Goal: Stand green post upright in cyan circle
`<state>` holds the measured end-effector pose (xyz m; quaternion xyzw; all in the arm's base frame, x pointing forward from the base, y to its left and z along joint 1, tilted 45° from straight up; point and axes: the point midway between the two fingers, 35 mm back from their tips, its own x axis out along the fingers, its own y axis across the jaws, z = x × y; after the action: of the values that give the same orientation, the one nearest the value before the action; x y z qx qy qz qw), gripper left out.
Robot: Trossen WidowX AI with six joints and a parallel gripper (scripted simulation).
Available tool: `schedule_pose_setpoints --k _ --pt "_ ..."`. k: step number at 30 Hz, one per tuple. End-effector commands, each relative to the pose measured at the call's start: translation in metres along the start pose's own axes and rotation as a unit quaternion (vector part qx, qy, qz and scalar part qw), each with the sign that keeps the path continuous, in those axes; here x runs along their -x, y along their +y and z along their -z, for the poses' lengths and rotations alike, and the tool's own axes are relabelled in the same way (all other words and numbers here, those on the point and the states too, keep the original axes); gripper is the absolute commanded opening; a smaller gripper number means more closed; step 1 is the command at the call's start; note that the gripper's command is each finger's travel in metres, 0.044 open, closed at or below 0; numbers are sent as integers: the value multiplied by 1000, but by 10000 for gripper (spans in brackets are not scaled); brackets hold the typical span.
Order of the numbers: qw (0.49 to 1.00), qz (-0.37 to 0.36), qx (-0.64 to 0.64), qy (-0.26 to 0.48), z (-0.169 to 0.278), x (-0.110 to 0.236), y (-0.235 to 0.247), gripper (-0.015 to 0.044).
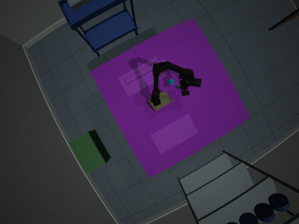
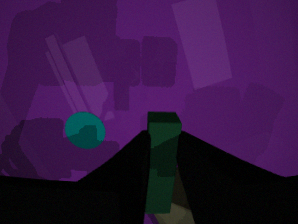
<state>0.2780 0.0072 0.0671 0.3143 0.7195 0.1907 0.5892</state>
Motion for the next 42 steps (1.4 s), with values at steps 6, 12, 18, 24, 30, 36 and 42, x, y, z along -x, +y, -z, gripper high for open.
schedule_pose_setpoints --k 6,12,18,24,30,36,42 --pt "998 -3 -60 0 14 3 27 23" --pt "995 -5 -97 1 25 4 44 23" --pt "991 -6 -135 3 36 5 60 23" --pt "985 -8 -172 5 49 6 75 23" --pt "978 -10 -207 7 62 6 88 23" --pt "977 -8 -211 8 64 6 90 23" --pt "977 14 -213 5 67 1 88 23"
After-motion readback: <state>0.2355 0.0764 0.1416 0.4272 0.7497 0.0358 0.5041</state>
